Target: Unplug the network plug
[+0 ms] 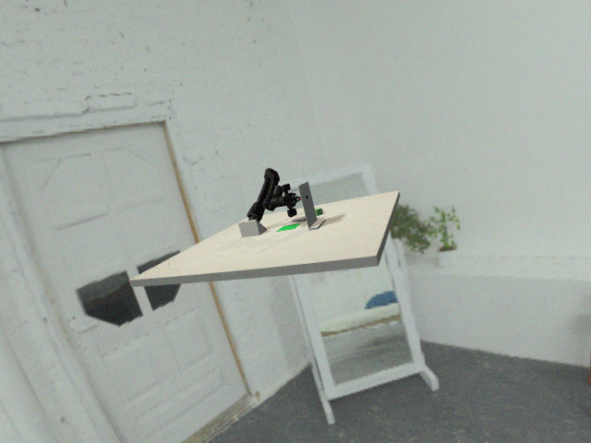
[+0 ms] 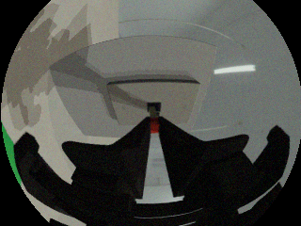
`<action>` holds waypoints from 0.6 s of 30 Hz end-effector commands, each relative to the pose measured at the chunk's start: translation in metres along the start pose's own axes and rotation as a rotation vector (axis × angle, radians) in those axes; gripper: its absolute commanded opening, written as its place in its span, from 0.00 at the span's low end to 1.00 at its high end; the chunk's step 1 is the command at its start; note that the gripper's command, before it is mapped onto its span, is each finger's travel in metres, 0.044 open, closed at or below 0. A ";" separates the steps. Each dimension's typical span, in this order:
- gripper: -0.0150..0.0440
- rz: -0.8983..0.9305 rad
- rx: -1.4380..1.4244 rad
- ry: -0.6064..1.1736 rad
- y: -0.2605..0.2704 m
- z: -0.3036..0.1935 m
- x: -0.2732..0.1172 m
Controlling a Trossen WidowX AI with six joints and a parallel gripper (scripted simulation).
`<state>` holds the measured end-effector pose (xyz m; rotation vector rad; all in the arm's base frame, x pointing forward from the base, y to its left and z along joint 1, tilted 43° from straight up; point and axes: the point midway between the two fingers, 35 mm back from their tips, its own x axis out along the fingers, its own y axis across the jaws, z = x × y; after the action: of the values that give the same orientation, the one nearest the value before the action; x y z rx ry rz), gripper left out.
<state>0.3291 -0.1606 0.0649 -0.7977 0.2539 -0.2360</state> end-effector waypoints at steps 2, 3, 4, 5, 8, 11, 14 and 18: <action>0.25 0.009 -0.005 0.001 0.002 -0.001 -0.005; 0.25 0.010 -0.005 0.001 0.002 -0.001 -0.006; 0.25 0.011 -0.005 0.002 0.001 -0.002 -0.007; 0.25 0.011 -0.005 0.002 0.001 -0.002 -0.007; 0.25 0.013 -0.005 0.004 0.001 -0.003 -0.009; 0.25 0.015 -0.005 0.005 0.001 -0.003 -0.011; 0.25 0.017 -0.005 0.007 0.001 -0.004 -0.013; 0.25 0.020 -0.005 0.008 0.001 -0.005 -0.016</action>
<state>0.3168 -0.1603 0.0636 -0.7955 0.2671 -0.2298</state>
